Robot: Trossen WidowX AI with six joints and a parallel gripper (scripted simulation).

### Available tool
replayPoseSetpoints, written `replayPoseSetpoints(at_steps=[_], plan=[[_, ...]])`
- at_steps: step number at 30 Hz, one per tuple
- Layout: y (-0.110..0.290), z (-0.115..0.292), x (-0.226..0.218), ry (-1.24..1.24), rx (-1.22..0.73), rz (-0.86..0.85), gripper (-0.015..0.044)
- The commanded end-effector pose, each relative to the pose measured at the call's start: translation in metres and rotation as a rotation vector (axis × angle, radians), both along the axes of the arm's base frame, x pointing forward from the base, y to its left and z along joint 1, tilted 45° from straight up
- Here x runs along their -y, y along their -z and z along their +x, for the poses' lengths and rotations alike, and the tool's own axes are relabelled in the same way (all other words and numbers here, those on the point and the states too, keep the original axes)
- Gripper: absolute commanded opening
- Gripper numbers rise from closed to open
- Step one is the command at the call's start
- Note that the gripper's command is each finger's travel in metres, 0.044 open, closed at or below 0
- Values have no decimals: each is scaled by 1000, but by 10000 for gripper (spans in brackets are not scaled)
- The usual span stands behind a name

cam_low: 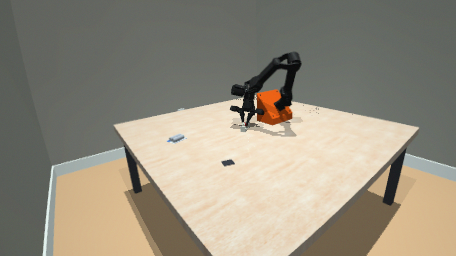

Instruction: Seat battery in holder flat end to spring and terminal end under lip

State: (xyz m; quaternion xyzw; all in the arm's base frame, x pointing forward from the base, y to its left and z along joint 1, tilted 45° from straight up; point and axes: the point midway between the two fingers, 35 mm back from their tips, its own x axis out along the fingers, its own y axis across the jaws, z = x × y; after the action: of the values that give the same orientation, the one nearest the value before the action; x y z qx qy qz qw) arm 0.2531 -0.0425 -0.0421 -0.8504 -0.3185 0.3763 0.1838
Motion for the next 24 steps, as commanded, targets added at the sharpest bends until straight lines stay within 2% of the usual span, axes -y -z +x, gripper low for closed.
replayPoseSetpoints(at_steps=[1, 24], plan=[[4, 0, -1, -30, -42, -34, 58], [2, 8, -8, -166, -185, -121, 58]])
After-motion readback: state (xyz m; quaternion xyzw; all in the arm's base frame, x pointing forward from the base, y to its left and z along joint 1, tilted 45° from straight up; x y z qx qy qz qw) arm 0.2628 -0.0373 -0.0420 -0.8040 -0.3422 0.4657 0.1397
